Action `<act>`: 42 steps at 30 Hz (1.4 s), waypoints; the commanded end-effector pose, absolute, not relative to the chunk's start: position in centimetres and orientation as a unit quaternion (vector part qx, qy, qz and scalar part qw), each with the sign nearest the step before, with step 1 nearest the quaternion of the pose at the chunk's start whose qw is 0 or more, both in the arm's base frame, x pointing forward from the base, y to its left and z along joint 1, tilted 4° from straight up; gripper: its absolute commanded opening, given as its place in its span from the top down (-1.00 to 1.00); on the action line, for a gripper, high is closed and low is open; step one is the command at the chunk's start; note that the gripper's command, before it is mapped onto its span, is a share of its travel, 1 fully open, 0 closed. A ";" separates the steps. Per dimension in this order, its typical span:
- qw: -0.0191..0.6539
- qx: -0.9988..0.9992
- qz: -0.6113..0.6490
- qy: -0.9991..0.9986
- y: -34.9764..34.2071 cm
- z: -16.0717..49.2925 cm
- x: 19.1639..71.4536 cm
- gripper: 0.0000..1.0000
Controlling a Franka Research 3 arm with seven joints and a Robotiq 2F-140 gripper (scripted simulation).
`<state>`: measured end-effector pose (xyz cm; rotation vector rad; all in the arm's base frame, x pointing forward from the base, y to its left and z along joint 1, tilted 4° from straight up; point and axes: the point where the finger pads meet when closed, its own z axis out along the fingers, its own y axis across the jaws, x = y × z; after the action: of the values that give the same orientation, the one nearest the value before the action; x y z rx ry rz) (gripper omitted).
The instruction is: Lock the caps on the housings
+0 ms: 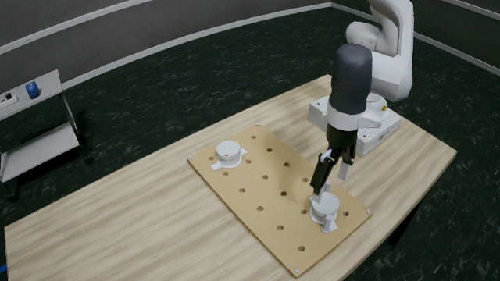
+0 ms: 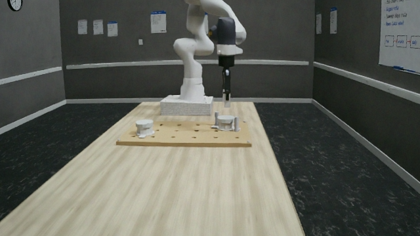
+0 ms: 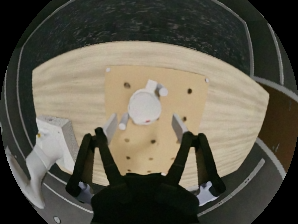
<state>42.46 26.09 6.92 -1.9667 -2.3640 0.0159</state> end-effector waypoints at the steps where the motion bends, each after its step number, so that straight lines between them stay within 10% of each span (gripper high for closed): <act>1: 0.035 -0.627 0.005 -0.778 26.1 6.8 42.4 -0.55; 42: 0.036 -0.621 0.005 -0.783 26.1 2.5 42.2 -0.55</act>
<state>42.05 25.95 2.87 -1.9136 -2.3983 0.0272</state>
